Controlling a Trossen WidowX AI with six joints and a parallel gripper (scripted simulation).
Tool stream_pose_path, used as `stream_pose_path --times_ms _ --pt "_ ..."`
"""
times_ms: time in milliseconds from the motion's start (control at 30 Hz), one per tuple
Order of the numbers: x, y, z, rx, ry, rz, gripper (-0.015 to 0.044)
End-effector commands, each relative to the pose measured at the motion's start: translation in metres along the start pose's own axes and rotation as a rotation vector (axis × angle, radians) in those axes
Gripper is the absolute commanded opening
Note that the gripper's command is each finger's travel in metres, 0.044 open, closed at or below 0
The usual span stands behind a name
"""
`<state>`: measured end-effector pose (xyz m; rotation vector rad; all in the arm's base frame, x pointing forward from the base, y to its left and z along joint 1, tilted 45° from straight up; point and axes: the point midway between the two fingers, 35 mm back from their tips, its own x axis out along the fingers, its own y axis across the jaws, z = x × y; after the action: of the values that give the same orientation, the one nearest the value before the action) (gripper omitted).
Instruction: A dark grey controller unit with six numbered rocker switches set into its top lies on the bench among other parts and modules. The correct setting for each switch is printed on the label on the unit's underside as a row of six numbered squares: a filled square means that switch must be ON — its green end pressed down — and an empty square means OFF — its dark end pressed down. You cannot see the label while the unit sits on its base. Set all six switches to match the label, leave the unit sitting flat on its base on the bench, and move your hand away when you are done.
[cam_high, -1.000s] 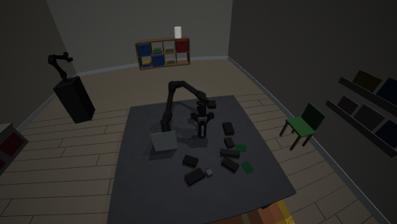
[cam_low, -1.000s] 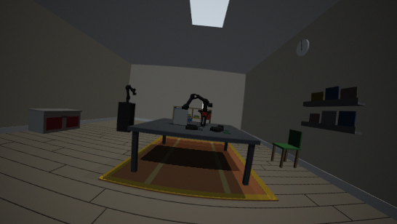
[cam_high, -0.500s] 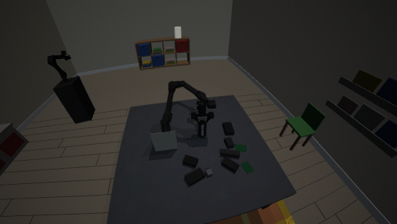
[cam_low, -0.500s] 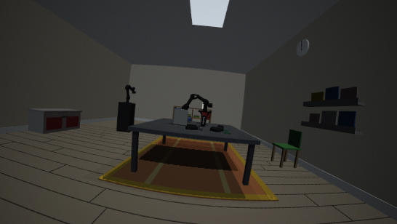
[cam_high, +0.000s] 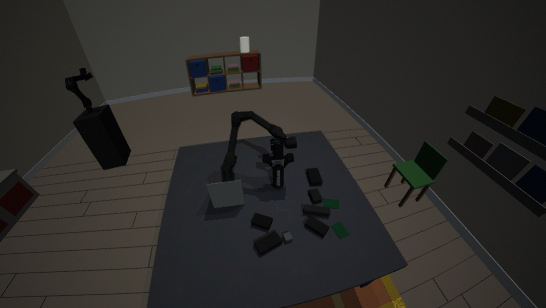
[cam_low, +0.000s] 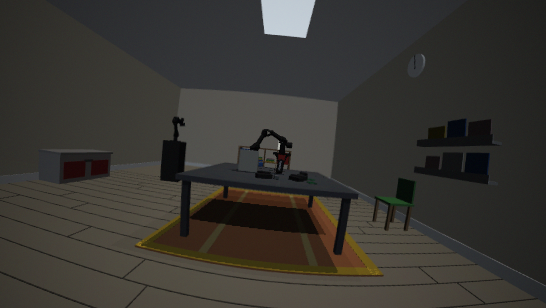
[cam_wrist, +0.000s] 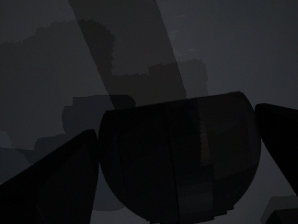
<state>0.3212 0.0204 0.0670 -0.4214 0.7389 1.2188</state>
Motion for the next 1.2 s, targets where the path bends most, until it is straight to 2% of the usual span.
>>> stream_pose_path --times_ms 0,1167 --pt "0.004 0.001 0.004 -0.002 0.002 0.008 0.0338" --pt "0.017 0.001 0.029 -0.003 0.0 0.008 0.0338"
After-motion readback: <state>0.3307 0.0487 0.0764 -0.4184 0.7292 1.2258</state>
